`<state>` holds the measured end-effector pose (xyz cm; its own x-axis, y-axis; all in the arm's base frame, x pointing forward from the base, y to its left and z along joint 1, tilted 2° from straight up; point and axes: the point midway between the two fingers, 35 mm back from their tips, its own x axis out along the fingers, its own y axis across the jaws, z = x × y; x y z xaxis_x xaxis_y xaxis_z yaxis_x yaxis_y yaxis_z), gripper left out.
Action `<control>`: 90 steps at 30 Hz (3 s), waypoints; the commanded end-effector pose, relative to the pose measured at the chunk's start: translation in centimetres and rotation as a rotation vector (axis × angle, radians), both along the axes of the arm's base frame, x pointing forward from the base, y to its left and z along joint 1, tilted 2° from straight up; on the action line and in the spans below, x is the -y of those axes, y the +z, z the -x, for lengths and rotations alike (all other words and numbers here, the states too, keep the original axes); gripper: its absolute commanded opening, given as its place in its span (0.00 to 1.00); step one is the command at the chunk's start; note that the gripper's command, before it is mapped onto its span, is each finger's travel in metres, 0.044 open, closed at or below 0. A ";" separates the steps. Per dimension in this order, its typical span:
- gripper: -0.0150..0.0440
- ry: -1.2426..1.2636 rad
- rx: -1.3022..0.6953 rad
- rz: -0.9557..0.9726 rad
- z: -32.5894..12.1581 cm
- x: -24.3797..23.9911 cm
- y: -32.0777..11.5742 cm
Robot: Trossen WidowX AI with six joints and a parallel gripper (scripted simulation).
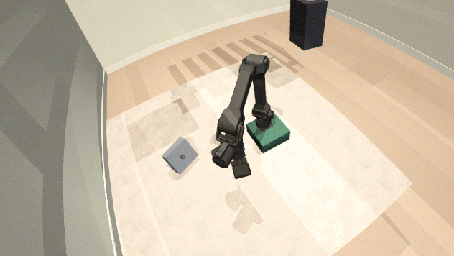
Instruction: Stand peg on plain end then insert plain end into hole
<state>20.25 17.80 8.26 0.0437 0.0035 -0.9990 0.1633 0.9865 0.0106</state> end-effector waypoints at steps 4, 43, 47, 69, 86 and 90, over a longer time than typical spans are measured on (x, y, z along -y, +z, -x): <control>0.25 0.004 0.002 -0.005 0.1 0.1 2.0; 0.25 0.347 0.095 0.374 -4.7 2.5 1.0; 0.25 0.385 0.098 0.417 -5.2 2.8 1.0; 0.25 0.598 0.091 0.657 -8.0 3.8 1.1; 0.25 0.763 0.059 0.847 -10.1 4.4 1.3; 0.25 0.801 0.048 0.892 -10.5 4.4 1.4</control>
